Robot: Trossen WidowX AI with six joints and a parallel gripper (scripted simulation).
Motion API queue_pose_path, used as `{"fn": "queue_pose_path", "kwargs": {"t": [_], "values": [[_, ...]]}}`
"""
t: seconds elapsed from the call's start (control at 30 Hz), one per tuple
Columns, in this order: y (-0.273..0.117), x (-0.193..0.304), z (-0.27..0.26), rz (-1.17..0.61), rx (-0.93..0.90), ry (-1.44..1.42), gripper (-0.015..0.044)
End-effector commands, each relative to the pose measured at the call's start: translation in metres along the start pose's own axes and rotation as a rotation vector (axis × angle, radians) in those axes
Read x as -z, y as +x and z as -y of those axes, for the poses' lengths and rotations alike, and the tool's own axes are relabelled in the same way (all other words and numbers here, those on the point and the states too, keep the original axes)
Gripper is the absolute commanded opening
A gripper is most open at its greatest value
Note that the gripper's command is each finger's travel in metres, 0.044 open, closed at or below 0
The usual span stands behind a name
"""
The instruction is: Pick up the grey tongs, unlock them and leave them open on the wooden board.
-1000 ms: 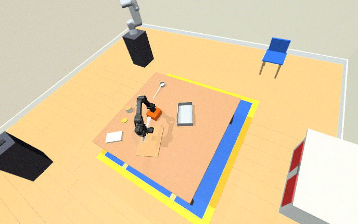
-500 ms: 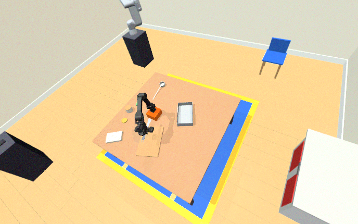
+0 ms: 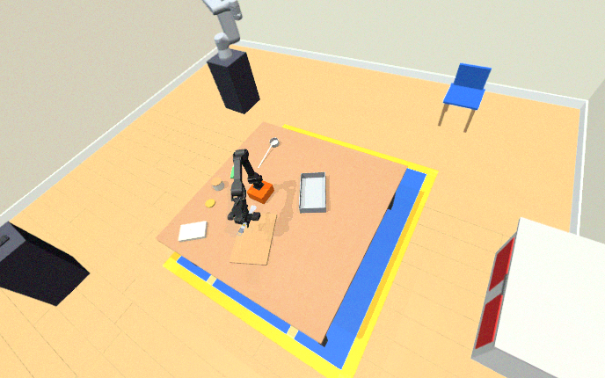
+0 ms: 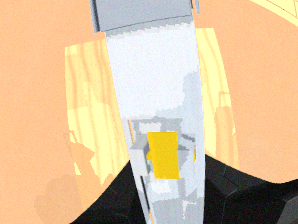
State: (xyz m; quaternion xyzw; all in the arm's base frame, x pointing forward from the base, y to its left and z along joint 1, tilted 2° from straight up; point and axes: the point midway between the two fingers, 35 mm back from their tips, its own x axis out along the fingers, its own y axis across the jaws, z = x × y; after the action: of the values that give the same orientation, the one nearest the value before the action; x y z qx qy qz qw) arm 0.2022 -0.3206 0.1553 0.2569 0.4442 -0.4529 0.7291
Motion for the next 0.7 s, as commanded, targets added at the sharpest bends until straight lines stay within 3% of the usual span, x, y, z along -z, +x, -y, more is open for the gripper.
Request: {"fn": "queue_pose_path", "kwargs": {"t": [0.0,0.67], "values": [[-0.005,-0.002,-0.001,0.076,0.003,-0.007,-0.015],[-0.031,0.0,-0.001,0.442,0.008,-0.002,-0.015]]}}
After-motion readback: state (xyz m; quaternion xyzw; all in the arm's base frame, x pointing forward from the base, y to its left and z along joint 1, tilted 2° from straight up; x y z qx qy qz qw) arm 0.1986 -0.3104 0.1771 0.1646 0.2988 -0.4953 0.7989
